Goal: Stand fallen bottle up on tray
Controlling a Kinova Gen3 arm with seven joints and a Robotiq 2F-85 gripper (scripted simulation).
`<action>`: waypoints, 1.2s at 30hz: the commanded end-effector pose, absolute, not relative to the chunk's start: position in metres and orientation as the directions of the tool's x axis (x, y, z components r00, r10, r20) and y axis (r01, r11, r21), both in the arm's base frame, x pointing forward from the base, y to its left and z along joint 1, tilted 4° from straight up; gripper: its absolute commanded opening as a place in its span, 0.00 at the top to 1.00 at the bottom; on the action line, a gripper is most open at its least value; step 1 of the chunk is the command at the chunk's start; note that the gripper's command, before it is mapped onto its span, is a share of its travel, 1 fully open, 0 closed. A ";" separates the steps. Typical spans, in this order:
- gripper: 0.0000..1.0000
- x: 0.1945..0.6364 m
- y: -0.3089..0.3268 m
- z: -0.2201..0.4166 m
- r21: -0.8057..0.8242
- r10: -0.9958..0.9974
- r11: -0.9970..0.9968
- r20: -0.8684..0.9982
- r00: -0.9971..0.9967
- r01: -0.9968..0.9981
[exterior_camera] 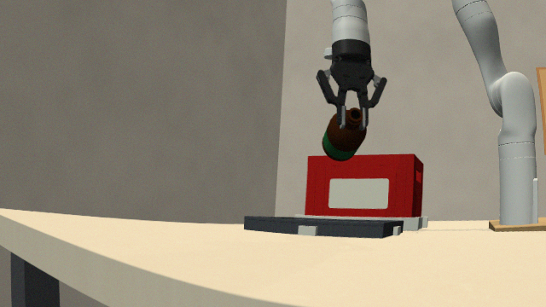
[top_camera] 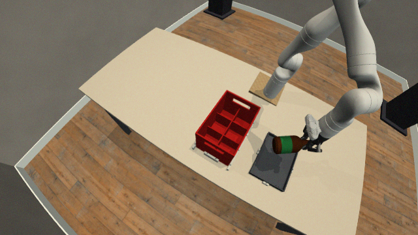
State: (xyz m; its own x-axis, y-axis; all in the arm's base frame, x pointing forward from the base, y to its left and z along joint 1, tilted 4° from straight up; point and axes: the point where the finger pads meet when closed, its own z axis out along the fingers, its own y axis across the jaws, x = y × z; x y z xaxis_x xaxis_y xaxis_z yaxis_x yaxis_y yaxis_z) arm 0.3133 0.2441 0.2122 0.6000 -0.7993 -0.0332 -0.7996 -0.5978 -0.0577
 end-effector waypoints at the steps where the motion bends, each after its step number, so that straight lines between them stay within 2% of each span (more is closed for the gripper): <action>1: 1.00 0.314 0.244 0.213 -0.060 -0.799 -0.598 -0.033 0.600 -0.800; 15: 1.00 0.314 0.244 0.213 -0.059 -0.813 -0.579 -0.034 0.582 -0.813; 36: 1.00 0.314 0.244 0.213 -0.049 -0.925 -0.375 -0.047 0.377 -0.926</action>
